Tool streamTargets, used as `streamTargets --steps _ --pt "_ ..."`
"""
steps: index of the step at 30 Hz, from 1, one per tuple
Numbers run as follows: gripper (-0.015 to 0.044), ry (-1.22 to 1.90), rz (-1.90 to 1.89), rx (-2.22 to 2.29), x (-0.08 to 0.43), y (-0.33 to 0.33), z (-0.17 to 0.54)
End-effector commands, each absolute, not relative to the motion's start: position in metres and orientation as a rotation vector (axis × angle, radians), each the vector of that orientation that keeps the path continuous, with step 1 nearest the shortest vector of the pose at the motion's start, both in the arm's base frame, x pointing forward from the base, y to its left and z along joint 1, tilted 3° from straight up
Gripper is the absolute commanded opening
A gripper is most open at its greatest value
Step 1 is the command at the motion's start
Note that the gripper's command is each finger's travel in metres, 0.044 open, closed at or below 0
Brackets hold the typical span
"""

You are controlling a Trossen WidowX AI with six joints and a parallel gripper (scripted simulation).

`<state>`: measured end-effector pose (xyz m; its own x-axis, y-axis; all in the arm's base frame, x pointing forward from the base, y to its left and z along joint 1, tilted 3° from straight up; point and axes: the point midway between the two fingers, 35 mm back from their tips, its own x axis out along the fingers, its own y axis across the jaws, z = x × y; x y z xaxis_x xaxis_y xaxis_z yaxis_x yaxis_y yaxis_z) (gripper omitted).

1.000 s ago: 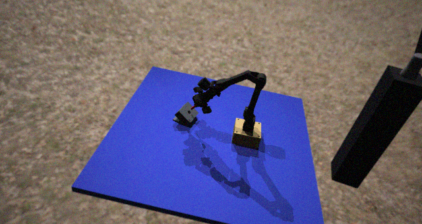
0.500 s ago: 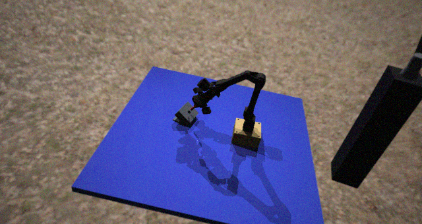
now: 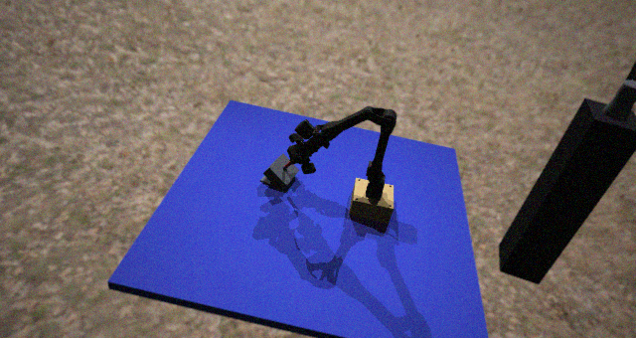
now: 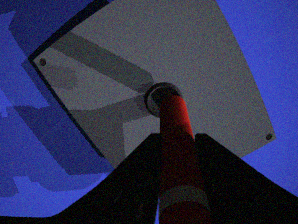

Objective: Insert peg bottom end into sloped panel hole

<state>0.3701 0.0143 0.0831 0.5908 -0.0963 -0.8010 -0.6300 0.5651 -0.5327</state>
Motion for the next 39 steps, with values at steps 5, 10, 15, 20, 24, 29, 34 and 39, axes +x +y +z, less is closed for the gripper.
streamTargets --steps 5,10,15,20,24,29,34,39 --pt "0.0 0.913 0.379 -0.94 0.3713 0.0142 0.0737" --pt "0.0 0.904 0.37 -0.938 0.3723 0.014 0.0793" --pt "0.0 0.904 0.37 -0.938 0.3723 0.014 0.0793" --pt "0.0 0.904 0.37 -0.938 0.3712 0.0143 0.0784" --pt "0.0 0.905 0.37 -0.938 0.3699 0.0144 0.0775" --pt "0.0 0.905 0.37 -0.938 0.3684 0.0145 0.0763" --pt "0.0 0.905 0.37 -0.938 0.3671 0.0144 0.0754" --pt "0.0 0.905 0.37 -0.938 0.3668 0.0142 0.0745"
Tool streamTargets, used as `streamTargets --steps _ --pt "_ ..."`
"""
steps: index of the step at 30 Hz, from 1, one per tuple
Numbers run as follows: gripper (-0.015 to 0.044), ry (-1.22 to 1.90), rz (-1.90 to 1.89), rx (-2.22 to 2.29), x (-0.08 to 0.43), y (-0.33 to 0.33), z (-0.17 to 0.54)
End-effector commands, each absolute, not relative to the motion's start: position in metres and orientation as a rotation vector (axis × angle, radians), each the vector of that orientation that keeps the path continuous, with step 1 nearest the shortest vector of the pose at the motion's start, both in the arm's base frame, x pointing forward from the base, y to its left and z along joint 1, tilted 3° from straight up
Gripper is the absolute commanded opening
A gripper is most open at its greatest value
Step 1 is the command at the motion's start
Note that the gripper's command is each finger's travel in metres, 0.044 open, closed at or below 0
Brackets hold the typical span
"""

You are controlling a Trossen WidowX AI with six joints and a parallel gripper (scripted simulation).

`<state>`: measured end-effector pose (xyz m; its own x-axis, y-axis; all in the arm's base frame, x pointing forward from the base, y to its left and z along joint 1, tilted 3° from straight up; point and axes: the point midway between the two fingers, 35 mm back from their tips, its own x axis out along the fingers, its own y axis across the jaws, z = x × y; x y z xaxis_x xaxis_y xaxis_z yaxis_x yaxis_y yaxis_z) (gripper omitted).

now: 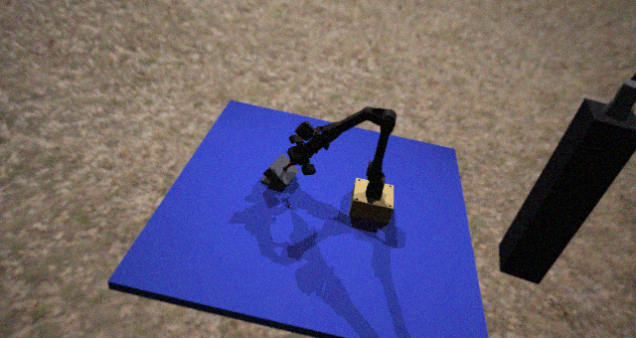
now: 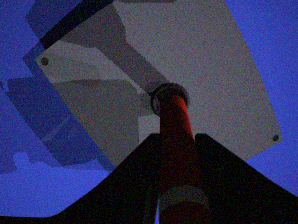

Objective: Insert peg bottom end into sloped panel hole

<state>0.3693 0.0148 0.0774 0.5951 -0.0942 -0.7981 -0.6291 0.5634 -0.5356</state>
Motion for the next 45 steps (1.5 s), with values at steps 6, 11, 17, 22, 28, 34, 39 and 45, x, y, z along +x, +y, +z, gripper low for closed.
streamTargets --steps 6,11,17,22,28,34,39,45 --pt "0.0 0.905 0.37 -0.938 0.369 0.014 0.074" --pt "0.0 0.905 0.37 -0.938 0.37 0.014 0.073" --pt "0.0 0.904 0.37 -0.938 0.373 0.014 0.072" --pt "0.0 0.904 0.37 -0.938 0.375 0.014 0.07" --pt "0.0 0.904 0.37 -0.938 0.377 0.014 0.068" --pt "0.0 0.904 0.37 -0.938 0.379 0.014 0.066" --pt "0.0 0.904 0.369 -0.938 0.381 0.013 0.064" --pt "0.0 0.904 0.369 -0.938 0.382 0.013 0.062"
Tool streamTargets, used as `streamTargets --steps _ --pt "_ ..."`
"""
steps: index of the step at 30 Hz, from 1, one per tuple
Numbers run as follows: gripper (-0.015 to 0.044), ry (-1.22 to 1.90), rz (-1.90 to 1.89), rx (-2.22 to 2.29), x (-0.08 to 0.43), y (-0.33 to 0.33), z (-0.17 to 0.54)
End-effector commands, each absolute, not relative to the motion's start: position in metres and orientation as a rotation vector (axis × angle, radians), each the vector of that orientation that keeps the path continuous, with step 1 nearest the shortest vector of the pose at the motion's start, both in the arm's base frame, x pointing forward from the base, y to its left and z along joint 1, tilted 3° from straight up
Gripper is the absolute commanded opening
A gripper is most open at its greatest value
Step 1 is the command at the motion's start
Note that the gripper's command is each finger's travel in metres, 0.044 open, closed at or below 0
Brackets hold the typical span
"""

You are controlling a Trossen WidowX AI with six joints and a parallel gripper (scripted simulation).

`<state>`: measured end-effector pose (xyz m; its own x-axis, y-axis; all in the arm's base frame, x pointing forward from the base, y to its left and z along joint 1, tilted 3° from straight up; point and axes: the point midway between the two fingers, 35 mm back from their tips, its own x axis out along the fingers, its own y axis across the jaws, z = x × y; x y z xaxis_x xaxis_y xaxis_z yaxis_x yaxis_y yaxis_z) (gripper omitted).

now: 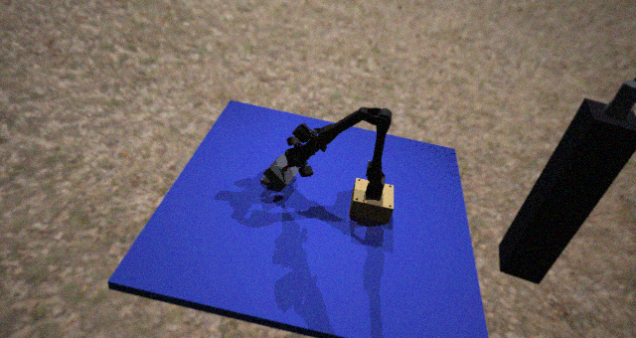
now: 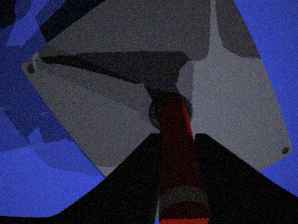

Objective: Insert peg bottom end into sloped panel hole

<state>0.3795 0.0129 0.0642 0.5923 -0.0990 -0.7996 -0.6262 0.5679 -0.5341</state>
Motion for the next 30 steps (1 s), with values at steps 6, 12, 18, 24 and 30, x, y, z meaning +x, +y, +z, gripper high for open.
streamTargets --steps 6,12,18,24,30 --pt "0.0 0.904 0.369 -0.938 0.384 0.013 0.06" --pt "0.0 0.903 0.369 -0.938 0.386 0.013 0.058" --pt "0.0 0.903 0.369 -0.938 0.387 0.013 0.056" --pt "0.0 0.903 0.369 -0.938 0.389 0.013 0.054" --pt "0.0 0.903 0.369 -0.938 0.39 0.012 0.051"
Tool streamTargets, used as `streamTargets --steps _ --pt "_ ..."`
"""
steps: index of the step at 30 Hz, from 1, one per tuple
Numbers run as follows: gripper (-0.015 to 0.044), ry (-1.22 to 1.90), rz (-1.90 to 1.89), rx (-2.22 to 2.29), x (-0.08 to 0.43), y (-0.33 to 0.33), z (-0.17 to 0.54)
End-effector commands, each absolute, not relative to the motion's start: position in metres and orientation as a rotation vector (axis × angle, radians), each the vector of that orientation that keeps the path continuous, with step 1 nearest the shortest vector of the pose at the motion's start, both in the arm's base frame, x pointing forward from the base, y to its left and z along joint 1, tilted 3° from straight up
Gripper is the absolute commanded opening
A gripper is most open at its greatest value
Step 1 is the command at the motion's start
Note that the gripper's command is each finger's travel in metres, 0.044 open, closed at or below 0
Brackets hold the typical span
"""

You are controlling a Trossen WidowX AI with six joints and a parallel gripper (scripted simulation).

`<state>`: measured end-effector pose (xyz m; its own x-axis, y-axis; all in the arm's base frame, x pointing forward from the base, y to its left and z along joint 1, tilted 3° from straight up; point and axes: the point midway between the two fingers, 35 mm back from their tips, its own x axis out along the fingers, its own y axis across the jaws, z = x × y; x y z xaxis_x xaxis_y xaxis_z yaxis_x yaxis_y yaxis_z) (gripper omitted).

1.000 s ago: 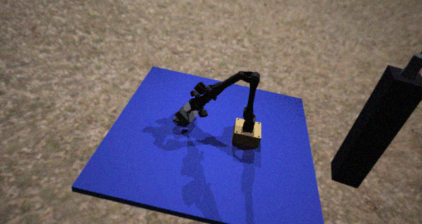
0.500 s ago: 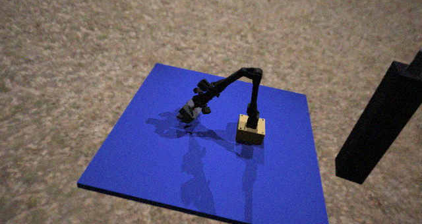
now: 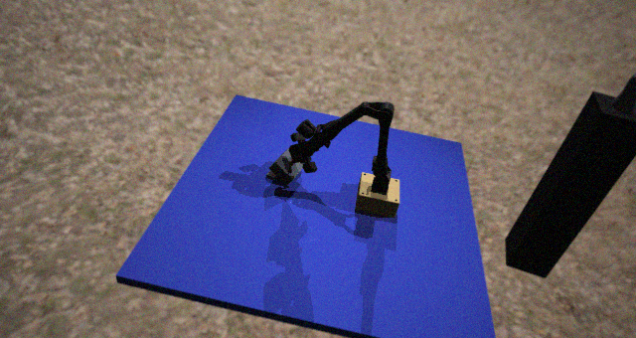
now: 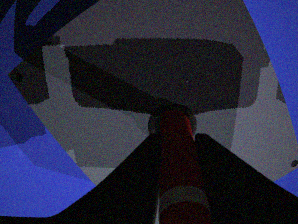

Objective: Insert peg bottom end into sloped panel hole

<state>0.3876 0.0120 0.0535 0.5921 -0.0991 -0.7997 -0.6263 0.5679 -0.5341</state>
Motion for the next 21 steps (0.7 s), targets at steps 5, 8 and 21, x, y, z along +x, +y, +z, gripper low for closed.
streamTargets --steps 5,8,21 --pt "0.0 0.903 0.369 -0.938 0.3906 0.0122 0.0494" --pt "0.0 0.903 0.369 -0.938 0.3907 0.0122 0.0486" --pt "0.0053 0.903 0.364 -0.936 0.3899 0.0118 0.0501"
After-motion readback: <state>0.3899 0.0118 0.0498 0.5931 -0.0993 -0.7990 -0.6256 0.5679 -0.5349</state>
